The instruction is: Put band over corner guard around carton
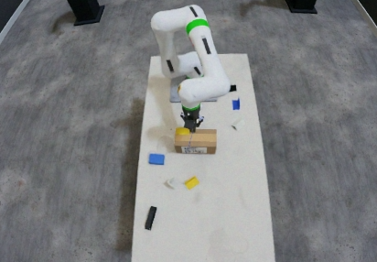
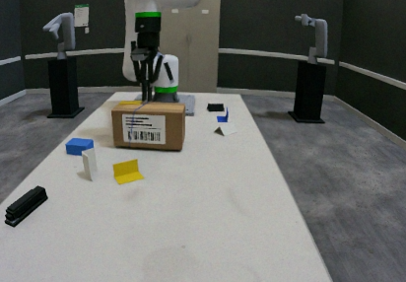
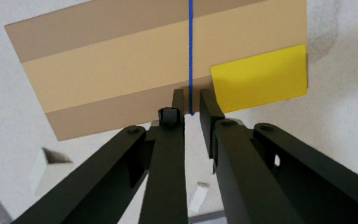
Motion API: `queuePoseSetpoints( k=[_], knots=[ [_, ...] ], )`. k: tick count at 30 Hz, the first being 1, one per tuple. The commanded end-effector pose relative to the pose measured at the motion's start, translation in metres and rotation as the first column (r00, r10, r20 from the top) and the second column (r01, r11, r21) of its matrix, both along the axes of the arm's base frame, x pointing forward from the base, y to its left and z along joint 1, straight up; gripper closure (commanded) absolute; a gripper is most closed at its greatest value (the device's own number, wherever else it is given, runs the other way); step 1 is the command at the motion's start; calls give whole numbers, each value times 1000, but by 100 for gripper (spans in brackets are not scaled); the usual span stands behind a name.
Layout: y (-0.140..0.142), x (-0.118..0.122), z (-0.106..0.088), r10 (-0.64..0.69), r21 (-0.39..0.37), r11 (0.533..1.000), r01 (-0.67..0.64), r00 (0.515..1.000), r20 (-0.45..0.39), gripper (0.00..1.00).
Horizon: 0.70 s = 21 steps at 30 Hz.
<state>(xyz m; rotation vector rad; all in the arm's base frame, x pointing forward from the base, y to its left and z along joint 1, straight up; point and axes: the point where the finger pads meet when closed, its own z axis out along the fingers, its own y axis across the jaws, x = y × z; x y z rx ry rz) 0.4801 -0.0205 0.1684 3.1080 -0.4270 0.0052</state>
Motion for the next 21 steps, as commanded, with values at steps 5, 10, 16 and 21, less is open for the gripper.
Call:
queuePoseSetpoints(
  k=[5, 10, 16, 21],
  knots=[
    [0, 1, -2, 0, 0, 1000, 0, 1000, 2, 82],
    [0, 1, -3, 0, 0, 1000, 0, 1000, 2, 82],
    [0, 1, -4, 0, 0, 1000, 0, 1000, 2, 82],
    [0, 1, -4, 0, 0, 1000, 0, 1000, 2, 82]
  ],
)
